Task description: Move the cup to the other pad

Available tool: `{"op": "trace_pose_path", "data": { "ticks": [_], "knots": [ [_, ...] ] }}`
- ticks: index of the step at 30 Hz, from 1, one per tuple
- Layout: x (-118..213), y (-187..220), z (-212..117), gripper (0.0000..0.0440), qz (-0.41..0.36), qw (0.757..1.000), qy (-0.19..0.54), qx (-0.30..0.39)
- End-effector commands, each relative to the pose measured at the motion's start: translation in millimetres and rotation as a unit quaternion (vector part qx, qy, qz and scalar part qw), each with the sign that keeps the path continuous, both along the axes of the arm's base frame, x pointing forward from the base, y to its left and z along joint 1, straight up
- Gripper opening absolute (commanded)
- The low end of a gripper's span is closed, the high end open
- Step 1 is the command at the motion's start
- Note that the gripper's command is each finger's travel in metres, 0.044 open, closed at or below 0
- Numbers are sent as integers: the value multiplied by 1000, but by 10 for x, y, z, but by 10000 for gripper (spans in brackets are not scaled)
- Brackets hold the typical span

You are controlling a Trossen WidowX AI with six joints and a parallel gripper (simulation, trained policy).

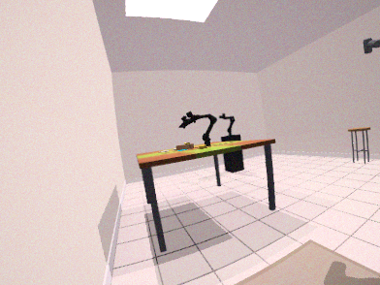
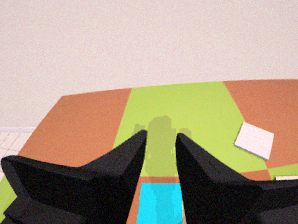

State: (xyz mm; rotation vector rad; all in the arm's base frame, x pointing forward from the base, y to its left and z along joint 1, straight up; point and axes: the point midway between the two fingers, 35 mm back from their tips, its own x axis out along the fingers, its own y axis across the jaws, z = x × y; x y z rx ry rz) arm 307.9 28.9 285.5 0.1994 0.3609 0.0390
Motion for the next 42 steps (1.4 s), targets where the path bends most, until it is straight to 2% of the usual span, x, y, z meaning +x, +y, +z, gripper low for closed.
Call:
{"op": "trace_pose_path", "data": {
  "ticks": [1, 21, 32, 42],
  "knots": [
    [-20, 59, -56, 112, 4, 999, 37, 14],
    [-197, 165, -360, 112, 6, 977, 211, 16],
    [-339, 148, -483, 134, 4, 954, 300, -3],
    [-472, 104, -561, 136, 4, 926, 376, -25]
  ]
}}
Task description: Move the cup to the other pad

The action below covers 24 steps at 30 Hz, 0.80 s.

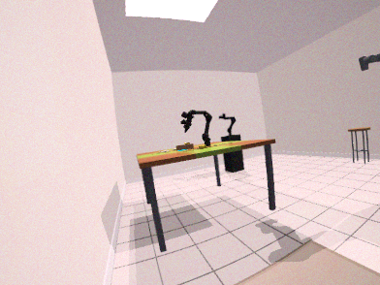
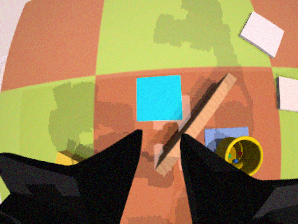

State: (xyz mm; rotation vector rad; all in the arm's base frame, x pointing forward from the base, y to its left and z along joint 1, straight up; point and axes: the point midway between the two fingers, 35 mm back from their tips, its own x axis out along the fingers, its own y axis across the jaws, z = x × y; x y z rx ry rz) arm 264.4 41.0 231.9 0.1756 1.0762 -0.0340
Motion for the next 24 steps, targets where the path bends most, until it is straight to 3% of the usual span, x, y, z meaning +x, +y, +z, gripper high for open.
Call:
{"op": "trace_pose_path", "data": {
  "ticks": [1, 24],
  "knots": [
    [-49, -24, -31, 134, 4, 999, 35, -10],
    [-197, -255, -248, 137, 16, 980, 191, -55]
  ]
}}
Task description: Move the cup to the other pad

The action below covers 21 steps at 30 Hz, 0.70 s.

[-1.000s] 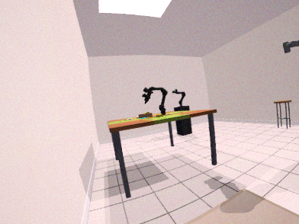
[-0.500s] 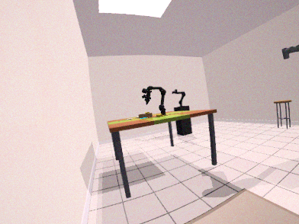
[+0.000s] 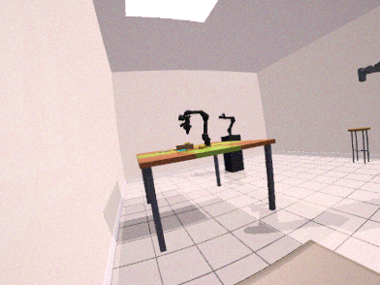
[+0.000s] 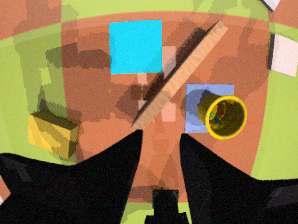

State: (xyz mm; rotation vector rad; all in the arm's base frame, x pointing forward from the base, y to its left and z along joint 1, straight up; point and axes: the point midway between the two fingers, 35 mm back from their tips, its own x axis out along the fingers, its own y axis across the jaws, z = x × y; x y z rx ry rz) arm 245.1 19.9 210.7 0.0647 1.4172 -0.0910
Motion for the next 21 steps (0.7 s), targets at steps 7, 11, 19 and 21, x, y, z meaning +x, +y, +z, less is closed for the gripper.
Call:
{"op": "trace_pose_path", "data": {
  "ticks": [7, 11, 19, 21],
  "knots": [
    [-18, -122, -116, 144, -5, 999, 50, -13],
    [-21, -166, -167, 150, -9, 998, 61, -16],
    [-25, -255, -288, 168, -16, 996, 80, -20],
    [-27, -277, -321, 172, -18, 996, 85, -21]
  ]
}}
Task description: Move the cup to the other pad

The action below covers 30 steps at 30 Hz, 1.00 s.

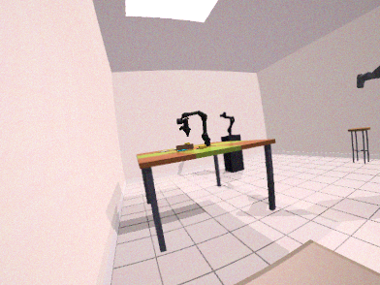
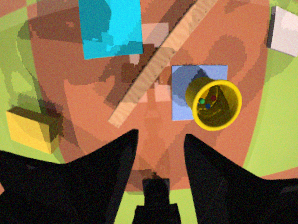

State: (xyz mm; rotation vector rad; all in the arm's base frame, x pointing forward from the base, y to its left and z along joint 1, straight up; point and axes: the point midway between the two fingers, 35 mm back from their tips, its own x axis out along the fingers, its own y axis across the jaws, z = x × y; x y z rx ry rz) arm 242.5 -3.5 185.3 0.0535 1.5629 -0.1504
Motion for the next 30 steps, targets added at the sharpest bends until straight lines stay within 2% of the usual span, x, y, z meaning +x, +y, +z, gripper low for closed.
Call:
{"op": "trace_pose_path", "data": {
  "ticks": [1, 30],
  "knots": [
    [-3, -55, -84, 173, -2, 1000, 13, -4],
    [-92, -384, -621, 189, 21, 997, 71, -4]
  ]
}}
